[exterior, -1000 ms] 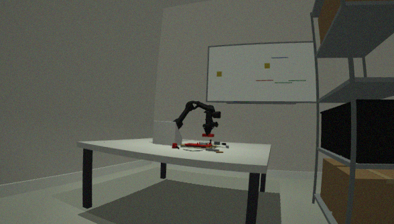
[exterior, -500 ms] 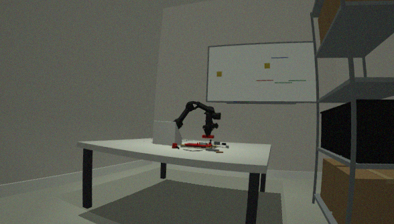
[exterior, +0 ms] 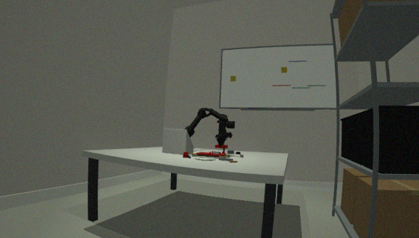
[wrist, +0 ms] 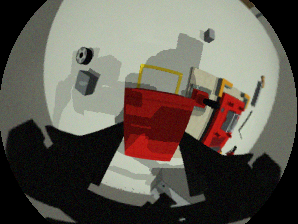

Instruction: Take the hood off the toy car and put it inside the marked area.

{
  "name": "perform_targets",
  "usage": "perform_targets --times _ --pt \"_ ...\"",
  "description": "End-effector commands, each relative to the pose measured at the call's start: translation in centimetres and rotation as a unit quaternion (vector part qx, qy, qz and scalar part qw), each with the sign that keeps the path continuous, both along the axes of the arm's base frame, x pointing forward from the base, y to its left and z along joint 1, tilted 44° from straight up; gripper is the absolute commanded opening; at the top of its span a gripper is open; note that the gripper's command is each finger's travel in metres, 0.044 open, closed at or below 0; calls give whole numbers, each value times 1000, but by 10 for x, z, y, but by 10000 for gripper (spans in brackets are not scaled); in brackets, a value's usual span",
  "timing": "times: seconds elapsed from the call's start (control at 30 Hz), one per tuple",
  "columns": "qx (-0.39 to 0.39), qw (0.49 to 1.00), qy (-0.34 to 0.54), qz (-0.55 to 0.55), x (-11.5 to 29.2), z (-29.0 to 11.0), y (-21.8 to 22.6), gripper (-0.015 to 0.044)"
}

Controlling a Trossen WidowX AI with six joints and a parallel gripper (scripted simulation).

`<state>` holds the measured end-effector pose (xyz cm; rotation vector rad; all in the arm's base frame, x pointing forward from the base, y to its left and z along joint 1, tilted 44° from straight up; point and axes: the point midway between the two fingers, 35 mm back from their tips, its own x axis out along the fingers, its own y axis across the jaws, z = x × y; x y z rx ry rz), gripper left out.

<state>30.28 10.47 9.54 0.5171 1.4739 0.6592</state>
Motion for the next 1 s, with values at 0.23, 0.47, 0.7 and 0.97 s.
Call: perform_targets --times 0.23,0.47,0.7,0.97 --pt "2 1000 4 -2 -2 -7 7 0" --pt "3 1000 4 -2 -2 -11 10 0" --pt "3 1000 4 -2 -3 -15 14 0" --pt "4 1000 4 -2 -3 -19 19 0"
